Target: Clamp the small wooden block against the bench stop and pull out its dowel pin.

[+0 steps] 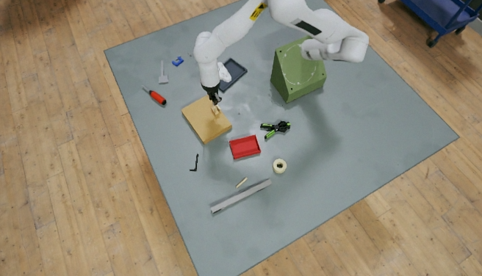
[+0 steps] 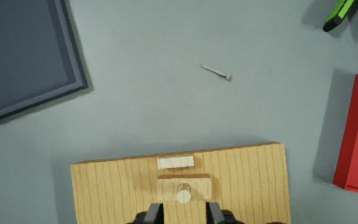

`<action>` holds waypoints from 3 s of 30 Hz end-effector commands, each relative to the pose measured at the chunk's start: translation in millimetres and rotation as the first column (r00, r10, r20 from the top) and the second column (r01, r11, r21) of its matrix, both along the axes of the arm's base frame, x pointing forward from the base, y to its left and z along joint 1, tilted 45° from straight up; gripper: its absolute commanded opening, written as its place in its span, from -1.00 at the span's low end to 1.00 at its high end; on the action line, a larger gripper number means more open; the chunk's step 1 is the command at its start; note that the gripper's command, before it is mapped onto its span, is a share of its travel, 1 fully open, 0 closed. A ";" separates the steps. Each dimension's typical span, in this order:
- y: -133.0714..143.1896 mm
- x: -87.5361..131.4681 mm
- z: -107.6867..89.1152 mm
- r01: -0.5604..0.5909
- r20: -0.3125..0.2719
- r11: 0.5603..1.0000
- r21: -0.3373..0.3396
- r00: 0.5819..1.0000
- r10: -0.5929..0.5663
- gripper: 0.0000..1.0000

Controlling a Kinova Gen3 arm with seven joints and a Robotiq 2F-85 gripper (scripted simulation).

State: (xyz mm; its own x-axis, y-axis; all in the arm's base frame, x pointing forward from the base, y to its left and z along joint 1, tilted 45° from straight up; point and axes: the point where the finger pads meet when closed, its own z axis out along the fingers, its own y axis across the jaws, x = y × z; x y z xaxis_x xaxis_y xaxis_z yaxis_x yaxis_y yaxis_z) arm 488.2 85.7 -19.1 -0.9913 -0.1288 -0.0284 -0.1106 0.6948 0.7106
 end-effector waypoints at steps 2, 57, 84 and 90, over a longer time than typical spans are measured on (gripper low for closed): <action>-0.9 0.7 0.5 0.001 0.001 1.000 -0.001 1.000 -0.001 -0.33; 24.1 -3.3 -25.6 0.001 0.000 1.000 -0.001 1.000 -0.001 -0.33; 25.7 -3.6 -27.2 0.001 0.000 1.000 -0.001 1.000 -0.001 -0.33; 25.7 -3.6 -27.2 0.001 0.000 1.000 -0.001 1.000 -0.001 -0.33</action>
